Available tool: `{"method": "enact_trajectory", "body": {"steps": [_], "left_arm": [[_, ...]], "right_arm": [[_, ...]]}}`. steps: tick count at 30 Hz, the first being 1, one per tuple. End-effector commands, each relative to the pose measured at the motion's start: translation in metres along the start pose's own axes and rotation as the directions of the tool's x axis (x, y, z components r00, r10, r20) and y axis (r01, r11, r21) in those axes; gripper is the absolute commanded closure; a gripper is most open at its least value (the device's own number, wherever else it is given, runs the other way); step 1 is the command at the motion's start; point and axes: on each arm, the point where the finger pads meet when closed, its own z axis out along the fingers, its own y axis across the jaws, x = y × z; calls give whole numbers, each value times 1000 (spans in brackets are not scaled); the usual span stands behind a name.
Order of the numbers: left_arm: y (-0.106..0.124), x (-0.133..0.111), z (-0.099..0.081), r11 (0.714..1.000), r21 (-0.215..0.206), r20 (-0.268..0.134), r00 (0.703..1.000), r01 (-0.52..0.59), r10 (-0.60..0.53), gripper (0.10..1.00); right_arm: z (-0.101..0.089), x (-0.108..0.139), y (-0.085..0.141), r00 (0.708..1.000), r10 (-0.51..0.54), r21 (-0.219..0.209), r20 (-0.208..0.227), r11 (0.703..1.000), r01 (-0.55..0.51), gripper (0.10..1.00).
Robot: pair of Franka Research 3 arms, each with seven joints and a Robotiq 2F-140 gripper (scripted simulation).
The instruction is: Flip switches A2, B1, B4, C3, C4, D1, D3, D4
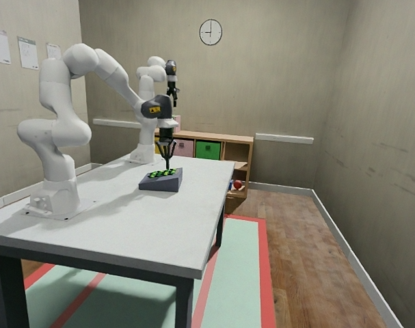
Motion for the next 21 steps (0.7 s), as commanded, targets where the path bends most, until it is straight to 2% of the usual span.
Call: {"method": "enact_trajectory", "body": {"steps": [1, 21], "left_arm": [[-1, -2, 0, 1000, 1, 4, 1000, -7, 6, 98], [-1, -2, 0, 1000, 1, 4, 1000, -7, 6, 98]], "right_arm": [[1, -1, -1, 1000, -12, 3, 4, 1000, 12, 999], [6, -1, -1, 1000, -12, 3, 4, 1000, 12, 999]]}}
